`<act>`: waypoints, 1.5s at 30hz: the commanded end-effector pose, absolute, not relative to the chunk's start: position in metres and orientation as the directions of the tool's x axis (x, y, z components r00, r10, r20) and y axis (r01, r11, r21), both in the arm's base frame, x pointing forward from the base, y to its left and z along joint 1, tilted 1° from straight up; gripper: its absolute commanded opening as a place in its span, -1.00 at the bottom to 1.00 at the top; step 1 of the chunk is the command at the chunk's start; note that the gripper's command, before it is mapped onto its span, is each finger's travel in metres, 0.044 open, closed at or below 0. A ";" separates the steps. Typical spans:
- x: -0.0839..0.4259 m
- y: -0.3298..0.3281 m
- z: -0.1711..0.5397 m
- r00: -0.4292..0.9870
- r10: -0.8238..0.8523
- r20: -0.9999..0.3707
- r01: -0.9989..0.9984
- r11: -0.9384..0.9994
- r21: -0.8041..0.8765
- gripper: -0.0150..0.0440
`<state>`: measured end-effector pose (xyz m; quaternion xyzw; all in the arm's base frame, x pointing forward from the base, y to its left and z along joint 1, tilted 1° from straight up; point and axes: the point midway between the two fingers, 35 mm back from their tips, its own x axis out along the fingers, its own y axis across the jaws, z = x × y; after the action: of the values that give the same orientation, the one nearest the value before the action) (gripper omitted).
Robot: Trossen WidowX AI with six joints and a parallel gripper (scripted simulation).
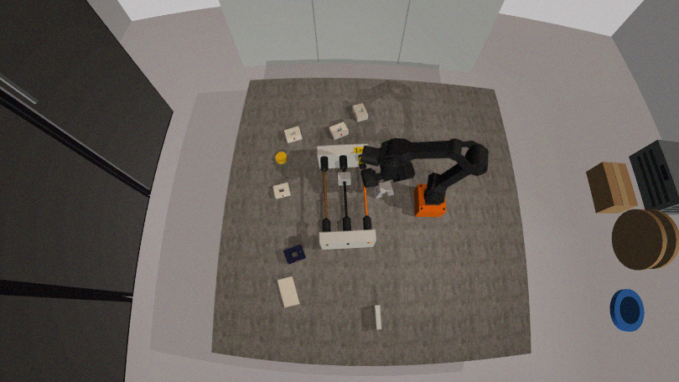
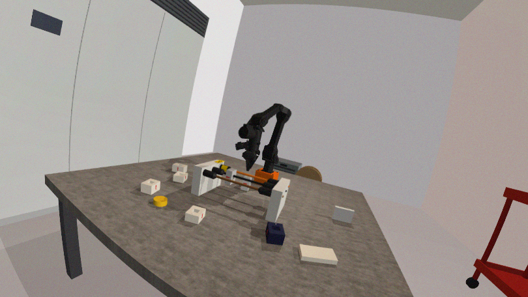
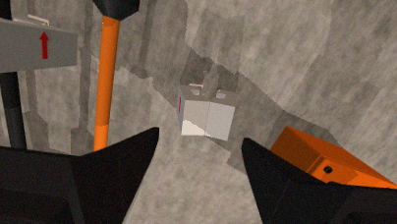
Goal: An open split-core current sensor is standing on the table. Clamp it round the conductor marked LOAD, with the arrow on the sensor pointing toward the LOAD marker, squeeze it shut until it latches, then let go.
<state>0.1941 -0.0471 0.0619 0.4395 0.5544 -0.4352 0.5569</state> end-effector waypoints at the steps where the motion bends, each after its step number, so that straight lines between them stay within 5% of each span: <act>1: 0.191 -0.047 0.052 -0.010 0.000 -1.000 0.974 0.228 -0.010 0.59; 30: 0.188 -0.046 0.014 -0.009 0.001 -1.000 0.974 0.228 -0.009 0.59; 45: 0.191 -0.047 0.017 0.001 0.004 -1.000 0.973 0.232 0.002 0.25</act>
<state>0.1913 -0.0465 0.0172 0.4394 0.5557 -0.4370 0.5542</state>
